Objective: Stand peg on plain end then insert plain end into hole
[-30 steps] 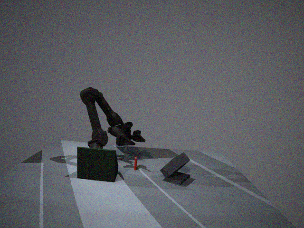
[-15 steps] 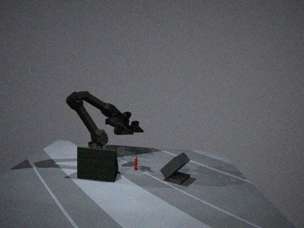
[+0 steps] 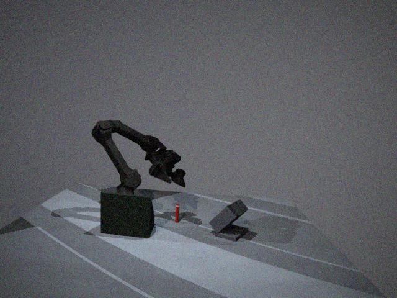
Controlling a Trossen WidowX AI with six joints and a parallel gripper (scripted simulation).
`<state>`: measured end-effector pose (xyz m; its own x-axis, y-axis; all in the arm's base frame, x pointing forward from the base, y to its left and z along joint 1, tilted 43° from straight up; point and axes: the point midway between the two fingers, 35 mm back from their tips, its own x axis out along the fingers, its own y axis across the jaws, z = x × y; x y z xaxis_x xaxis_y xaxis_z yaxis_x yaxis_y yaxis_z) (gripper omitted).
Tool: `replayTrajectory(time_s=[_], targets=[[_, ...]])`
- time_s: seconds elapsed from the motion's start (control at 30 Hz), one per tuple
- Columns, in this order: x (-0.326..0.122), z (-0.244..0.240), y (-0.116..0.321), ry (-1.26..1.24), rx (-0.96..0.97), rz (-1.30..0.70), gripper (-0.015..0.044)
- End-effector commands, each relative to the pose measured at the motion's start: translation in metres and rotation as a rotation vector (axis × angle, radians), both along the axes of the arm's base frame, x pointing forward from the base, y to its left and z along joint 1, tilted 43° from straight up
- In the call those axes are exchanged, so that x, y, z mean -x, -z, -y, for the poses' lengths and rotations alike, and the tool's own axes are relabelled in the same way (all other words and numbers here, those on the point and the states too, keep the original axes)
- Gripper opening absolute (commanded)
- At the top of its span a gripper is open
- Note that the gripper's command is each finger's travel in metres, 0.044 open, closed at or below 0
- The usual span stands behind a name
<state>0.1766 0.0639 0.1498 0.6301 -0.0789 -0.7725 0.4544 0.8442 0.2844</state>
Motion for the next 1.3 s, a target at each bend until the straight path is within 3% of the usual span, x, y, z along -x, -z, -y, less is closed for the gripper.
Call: replayTrajectory(time_s=[0.0,0.33,0.7,1.27], targets=[[0.000,-0.003,0.006,-0.041,0.009,-0.098,0.0440],[0.007,-0.011,0.028,-0.169,-0.045,-0.395,0.0440],[0.009,-0.024,0.036,-0.305,-0.254,-0.641,0.0440],[-0.017,-0.036,0.019,-0.445,-0.735,-0.715,0.0440]])
